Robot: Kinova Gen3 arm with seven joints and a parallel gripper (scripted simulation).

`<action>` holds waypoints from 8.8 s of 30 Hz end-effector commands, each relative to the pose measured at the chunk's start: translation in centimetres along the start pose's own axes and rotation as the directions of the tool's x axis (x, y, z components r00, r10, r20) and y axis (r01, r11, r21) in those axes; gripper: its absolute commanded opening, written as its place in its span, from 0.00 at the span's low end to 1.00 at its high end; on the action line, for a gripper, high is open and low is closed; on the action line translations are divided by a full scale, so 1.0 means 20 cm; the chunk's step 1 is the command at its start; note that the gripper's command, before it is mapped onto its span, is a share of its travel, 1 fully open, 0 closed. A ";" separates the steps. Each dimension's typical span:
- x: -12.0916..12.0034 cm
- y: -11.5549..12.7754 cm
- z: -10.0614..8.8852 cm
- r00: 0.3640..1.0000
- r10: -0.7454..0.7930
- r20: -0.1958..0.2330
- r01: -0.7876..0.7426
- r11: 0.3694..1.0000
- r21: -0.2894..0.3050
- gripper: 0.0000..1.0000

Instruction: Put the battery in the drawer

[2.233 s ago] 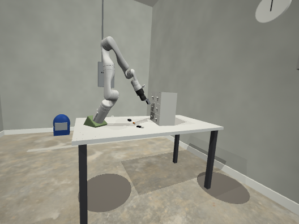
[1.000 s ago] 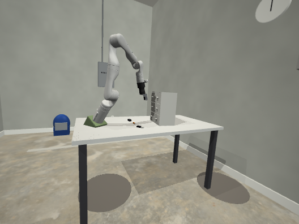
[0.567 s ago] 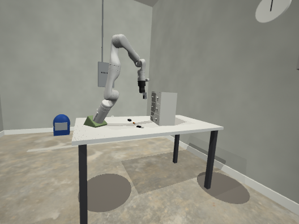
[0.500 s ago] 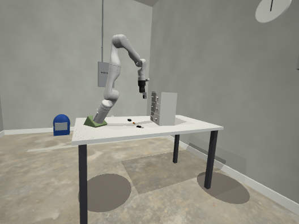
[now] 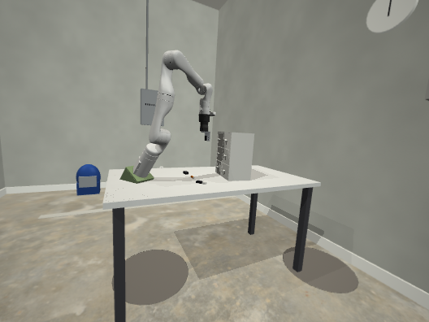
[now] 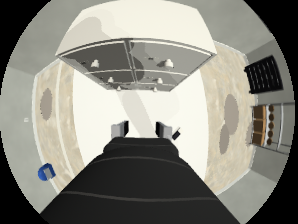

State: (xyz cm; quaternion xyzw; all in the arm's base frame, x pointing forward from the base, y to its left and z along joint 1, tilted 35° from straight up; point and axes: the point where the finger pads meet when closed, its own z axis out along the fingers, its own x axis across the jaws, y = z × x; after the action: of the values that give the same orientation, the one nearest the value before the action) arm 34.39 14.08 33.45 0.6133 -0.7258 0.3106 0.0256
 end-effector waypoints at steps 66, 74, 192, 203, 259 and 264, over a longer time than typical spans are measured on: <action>-0.02 0.00 -0.01 1.000 0.005 0.001 -0.005 1.000 -0.025 1.00; -0.18 0.00 0.01 1.000 0.005 0.001 -0.005 1.000 -0.025 1.00; -0.76 -0.32 0.60 1.000 0.004 0.001 -0.002 0.366 0.931 1.00; -0.76 -0.32 0.60 1.000 0.004 0.001 -0.002 0.366 0.931 1.00; -0.76 -0.32 0.60 1.000 0.004 0.001 -0.002 0.366 0.931 1.00; -0.76 -0.32 0.60 1.000 0.004 0.001 -0.002 0.366 0.931 1.00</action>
State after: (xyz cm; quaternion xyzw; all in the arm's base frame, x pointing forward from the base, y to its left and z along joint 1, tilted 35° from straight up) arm 48.16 21.09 20.10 0.5197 -0.4260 0.6661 -0.3234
